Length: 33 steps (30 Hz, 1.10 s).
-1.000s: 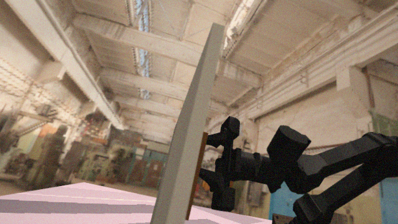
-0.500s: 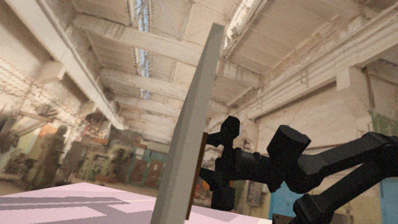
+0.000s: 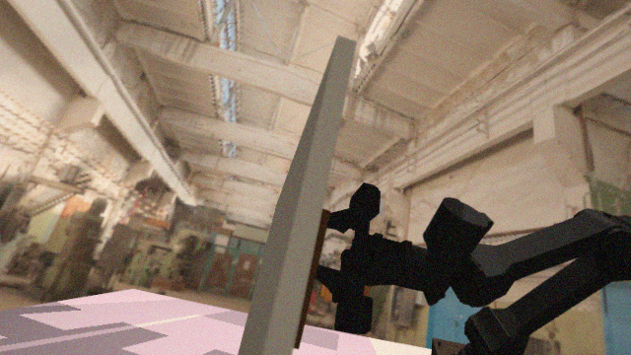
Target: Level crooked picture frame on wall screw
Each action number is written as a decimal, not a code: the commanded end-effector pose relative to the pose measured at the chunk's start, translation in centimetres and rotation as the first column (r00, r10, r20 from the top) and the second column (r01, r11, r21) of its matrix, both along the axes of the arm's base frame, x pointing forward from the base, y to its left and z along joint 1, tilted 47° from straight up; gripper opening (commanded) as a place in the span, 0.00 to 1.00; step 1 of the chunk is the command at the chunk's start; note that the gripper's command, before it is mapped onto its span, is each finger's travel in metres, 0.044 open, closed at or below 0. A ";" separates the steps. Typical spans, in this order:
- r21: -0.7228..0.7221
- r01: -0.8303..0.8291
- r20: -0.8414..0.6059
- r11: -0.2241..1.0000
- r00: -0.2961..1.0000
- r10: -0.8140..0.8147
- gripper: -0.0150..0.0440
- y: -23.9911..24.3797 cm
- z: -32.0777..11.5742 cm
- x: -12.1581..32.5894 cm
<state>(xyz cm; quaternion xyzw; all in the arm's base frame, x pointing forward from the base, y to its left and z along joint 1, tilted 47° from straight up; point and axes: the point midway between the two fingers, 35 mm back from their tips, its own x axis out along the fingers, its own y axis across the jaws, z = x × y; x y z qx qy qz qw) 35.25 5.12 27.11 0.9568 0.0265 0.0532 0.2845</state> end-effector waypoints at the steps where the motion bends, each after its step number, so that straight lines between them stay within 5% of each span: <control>1: 0.003 -0.003 0.002 1.000 1.000 0.002 0.69 0.0 0.2 0.0; 7: 0.003 -0.003 0.002 1.000 1.000 0.002 0.69 0.0 0.2 0.0; 14: 0.003 -0.003 0.002 1.000 1.000 0.002 0.38 0.0 0.2 0.0; 22: 0.003 -0.003 0.002 1.000 1.000 0.002 0.25 0.0 0.2 0.0; 33: 0.003 -0.003 0.002 1.000 1.000 0.002 0.25 0.0 0.1 0.0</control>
